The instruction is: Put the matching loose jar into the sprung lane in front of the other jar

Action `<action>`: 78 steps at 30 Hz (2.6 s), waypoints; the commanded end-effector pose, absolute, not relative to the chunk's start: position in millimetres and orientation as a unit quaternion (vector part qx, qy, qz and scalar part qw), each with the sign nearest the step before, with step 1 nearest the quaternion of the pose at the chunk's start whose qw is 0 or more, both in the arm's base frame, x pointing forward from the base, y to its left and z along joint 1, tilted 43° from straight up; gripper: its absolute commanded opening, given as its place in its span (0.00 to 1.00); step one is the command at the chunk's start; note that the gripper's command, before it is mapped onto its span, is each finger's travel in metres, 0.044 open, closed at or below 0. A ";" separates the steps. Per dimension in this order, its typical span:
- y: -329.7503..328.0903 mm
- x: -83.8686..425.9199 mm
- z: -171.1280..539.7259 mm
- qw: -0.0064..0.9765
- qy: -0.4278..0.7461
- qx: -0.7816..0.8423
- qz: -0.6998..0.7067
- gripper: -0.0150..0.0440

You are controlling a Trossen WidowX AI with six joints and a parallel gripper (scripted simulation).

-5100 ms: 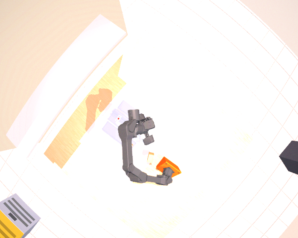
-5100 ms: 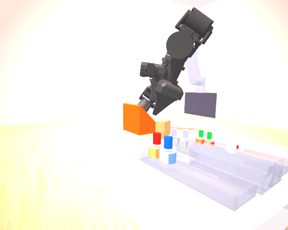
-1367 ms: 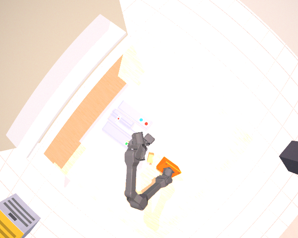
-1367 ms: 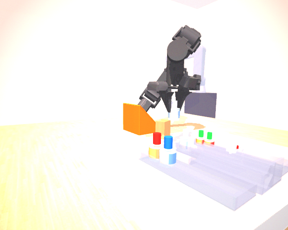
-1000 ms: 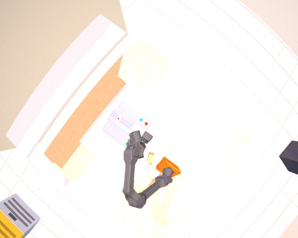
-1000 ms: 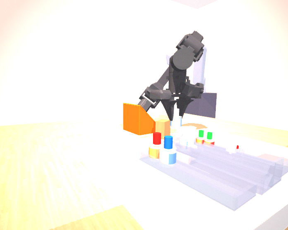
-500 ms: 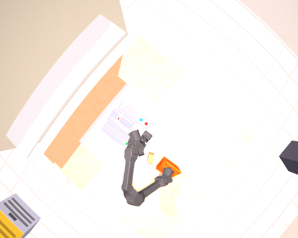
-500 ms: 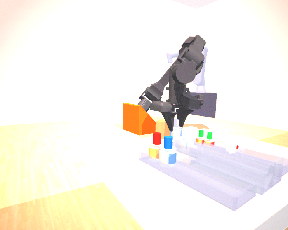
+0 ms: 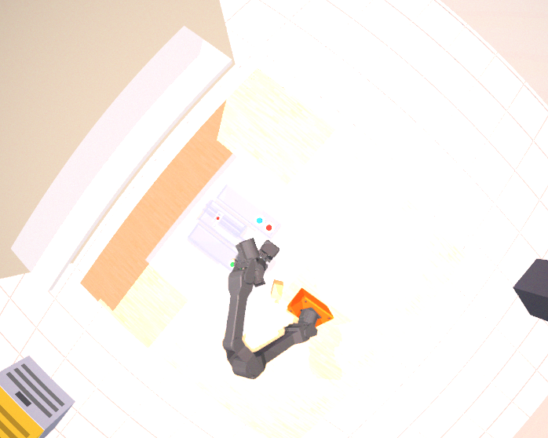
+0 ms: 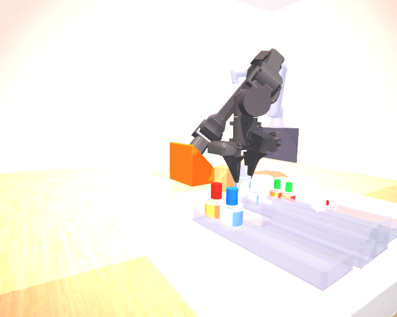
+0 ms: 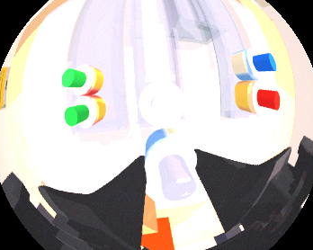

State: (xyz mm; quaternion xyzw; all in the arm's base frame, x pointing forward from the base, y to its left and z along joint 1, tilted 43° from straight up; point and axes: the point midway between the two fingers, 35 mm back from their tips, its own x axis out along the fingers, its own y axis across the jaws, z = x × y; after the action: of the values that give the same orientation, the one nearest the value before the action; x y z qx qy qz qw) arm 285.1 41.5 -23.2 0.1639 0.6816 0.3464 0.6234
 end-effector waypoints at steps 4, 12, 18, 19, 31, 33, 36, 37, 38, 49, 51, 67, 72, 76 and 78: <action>42.8 288.9 -22.6 0.624 0.680 0.166 0.346 0.25; 43.6 291.6 -22.7 0.624 0.680 0.166 0.346 0.25; 44.2 293.7 -22.7 0.624 0.680 0.166 0.346 0.25; 44.3 294.0 -22.7 0.624 0.680 0.166 0.346 0.25; 45.6 298.2 -22.7 0.624 0.680 0.166 0.346 0.25; 45.8 298.9 -22.7 0.624 0.680 0.166 0.346 0.25; 46.2 299.9 -22.7 0.624 0.680 0.166 0.346 0.25; 46.3 300.2 -22.7 0.624 0.680 0.166 0.346 0.25; 46.4 300.6 -22.7 0.624 0.680 0.166 0.346 0.25; 47.6 304.3 -22.4 0.625 0.680 0.166 0.346 0.25; 47.8 305.0 -22.4 0.625 0.680 0.166 0.346 0.25; 49.5 310.5 -21.9 0.625 0.680 0.166 0.347 0.25; 50.0 312.2 -21.7 0.625 0.680 0.166 0.347 0.25; 50.4 313.5 -21.5 0.625 0.680 0.166 0.347 0.25; 50.6 314.2 -21.4 0.625 0.680 0.166 0.347 0.25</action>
State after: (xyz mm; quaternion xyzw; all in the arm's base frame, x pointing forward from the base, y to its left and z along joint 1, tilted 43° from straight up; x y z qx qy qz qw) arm 304.1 47.8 -24.2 0.1665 0.6911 0.3419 0.6146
